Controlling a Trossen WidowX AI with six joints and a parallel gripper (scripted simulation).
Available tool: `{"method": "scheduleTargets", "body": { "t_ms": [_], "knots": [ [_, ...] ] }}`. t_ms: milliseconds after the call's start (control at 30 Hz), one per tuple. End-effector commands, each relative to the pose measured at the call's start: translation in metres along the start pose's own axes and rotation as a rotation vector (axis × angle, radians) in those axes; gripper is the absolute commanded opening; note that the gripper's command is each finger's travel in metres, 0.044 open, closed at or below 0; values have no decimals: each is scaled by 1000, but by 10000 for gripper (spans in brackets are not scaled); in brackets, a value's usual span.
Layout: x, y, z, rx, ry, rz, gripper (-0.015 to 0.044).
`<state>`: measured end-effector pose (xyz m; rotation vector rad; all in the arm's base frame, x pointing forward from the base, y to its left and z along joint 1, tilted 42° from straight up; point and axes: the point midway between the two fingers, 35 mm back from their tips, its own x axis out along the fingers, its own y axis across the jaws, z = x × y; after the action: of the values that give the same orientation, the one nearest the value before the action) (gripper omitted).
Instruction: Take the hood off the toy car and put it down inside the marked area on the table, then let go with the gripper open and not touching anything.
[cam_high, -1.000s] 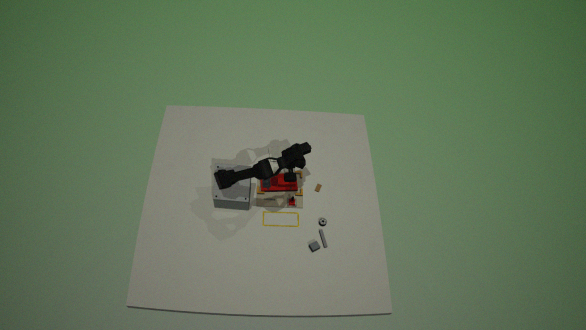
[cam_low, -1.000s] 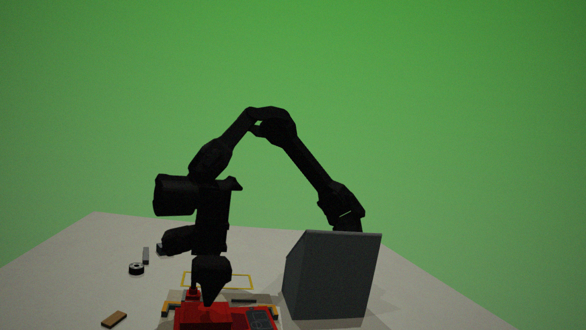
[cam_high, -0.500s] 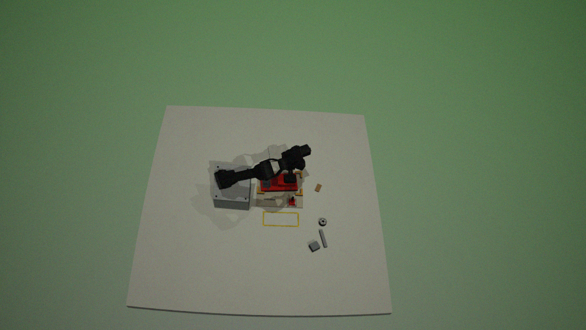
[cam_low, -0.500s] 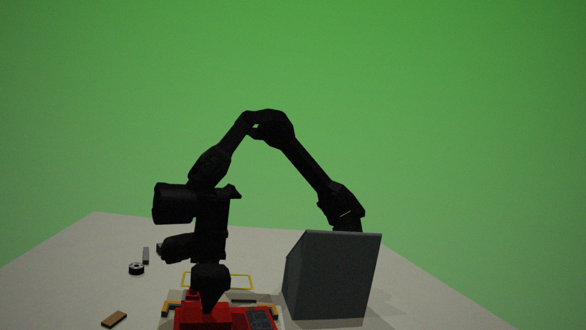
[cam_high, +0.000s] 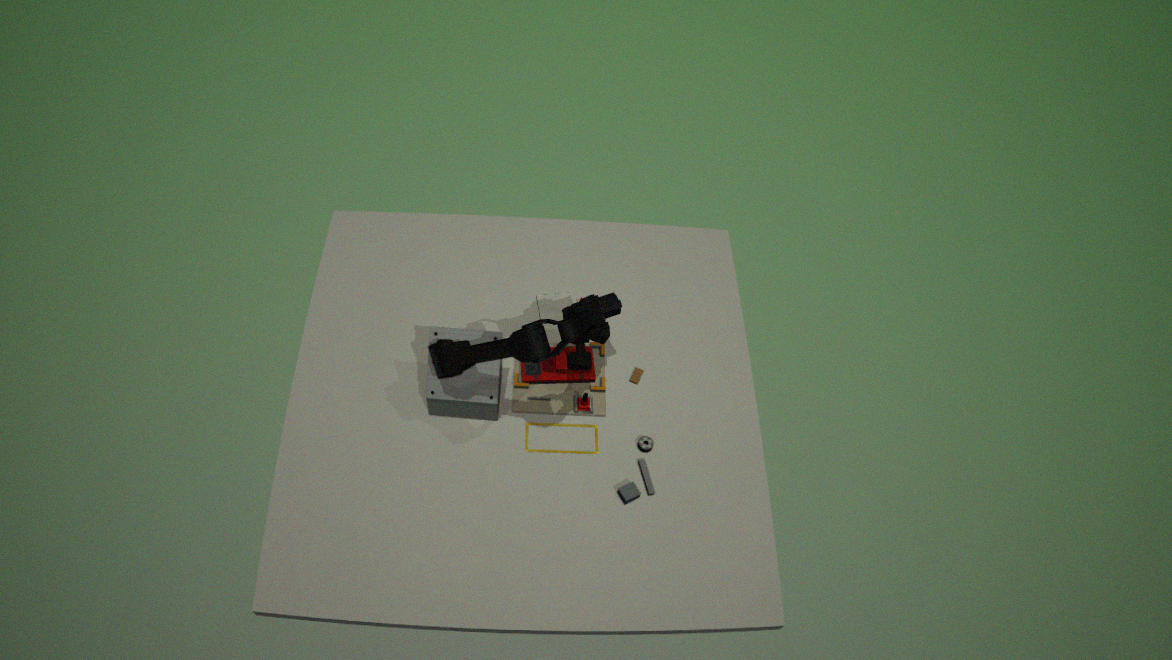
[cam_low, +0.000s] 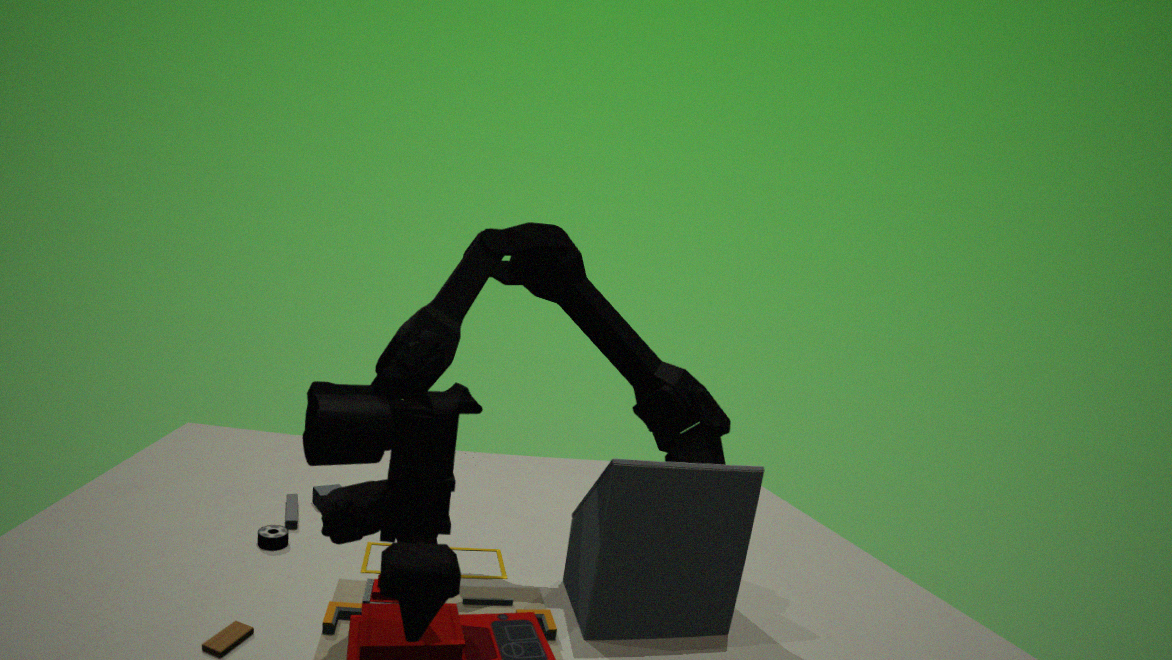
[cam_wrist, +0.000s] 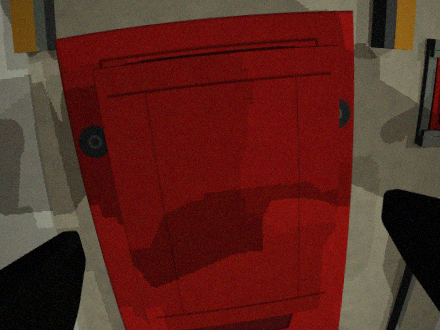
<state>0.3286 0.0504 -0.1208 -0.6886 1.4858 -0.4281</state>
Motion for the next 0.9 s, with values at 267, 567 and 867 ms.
{"method": "scheduleTargets", "body": {
  "t_ms": [267, 567, 867],
  "knots": [
    [11, 0, -2, -8, 4, -6, 440],
    [14, 0, -2, -8, 4, -6, 440],
    [19, 0, -2, -8, 4, -6, 440]
  ]
}}
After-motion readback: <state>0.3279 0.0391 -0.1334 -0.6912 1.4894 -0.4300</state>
